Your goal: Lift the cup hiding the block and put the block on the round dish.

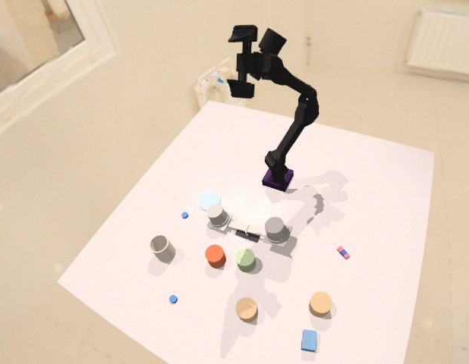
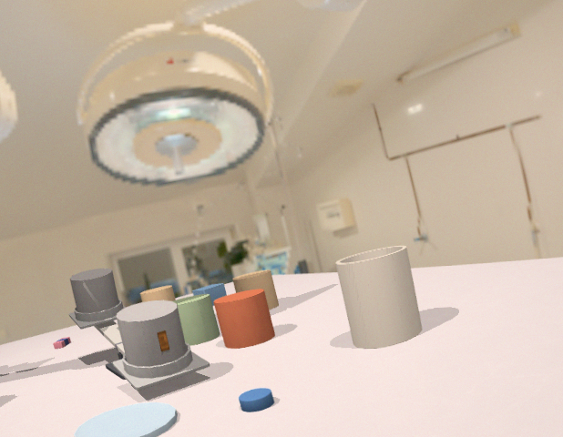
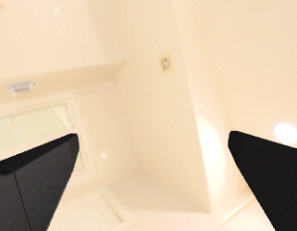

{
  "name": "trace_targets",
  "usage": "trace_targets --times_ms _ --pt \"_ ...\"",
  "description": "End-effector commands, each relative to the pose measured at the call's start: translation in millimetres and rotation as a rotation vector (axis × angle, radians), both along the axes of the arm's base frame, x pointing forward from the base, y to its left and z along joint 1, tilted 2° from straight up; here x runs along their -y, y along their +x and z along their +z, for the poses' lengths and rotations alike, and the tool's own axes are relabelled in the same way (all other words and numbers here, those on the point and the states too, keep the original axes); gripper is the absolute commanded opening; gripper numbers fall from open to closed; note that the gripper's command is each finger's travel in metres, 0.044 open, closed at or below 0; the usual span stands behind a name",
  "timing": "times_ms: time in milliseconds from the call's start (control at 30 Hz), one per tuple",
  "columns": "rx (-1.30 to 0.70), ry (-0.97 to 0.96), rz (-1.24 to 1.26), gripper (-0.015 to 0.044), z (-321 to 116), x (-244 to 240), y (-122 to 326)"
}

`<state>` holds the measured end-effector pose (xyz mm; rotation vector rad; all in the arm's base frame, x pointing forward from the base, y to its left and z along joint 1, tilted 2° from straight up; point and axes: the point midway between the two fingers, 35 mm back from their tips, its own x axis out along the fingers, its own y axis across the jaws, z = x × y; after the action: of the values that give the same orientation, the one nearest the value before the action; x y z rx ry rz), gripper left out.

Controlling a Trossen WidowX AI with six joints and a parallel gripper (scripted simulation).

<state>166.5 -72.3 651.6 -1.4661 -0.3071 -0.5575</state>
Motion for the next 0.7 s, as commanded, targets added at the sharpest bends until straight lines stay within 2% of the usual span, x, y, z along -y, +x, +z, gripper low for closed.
trace_targets --times_ms 0,667 --pt "-0.044 0.121 0.028 0.044 -22.1 8.1 8.2" --pt "-0.295 0.745 0.121 0.044 -157.2 25.4 38.4"
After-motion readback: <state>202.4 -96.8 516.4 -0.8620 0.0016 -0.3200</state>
